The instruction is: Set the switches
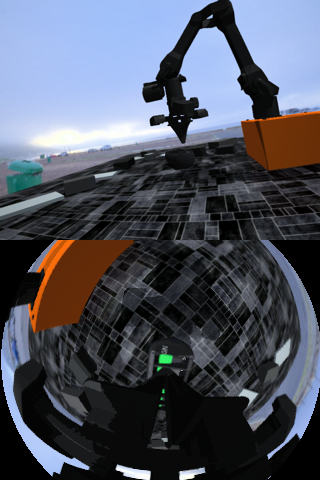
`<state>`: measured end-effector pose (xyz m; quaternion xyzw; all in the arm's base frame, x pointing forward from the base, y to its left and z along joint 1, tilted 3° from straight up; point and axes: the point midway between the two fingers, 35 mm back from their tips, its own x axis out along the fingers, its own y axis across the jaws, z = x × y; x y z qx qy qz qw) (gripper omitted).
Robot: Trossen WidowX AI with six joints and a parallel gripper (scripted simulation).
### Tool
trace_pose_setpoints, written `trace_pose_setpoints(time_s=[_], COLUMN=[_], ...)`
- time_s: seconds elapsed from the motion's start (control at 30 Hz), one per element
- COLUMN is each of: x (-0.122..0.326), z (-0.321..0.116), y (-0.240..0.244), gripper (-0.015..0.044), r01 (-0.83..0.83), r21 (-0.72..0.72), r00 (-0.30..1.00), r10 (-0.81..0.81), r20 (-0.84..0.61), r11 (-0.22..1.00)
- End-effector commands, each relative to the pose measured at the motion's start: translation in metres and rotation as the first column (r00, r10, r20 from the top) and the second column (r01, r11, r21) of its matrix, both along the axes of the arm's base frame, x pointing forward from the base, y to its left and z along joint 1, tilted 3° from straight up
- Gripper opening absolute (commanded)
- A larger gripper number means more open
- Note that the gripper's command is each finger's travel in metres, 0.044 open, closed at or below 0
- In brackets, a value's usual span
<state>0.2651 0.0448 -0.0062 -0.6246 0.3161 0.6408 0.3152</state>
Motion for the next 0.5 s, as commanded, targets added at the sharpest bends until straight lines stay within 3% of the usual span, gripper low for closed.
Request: trace_pose_setpoints(time_s=[0.0,0.47], x=[-0.002,-0.003], z=[-0.008,-0.029], y=[0.0,0.0], gripper=[0.0,0.0], r01=[-0.004,-0.003], r21=[0.005,0.008], r00=[1.0,1.0], r10=[0.004,0.003], r20=[-0.008,-0.01], r11=[1.0,1.0])
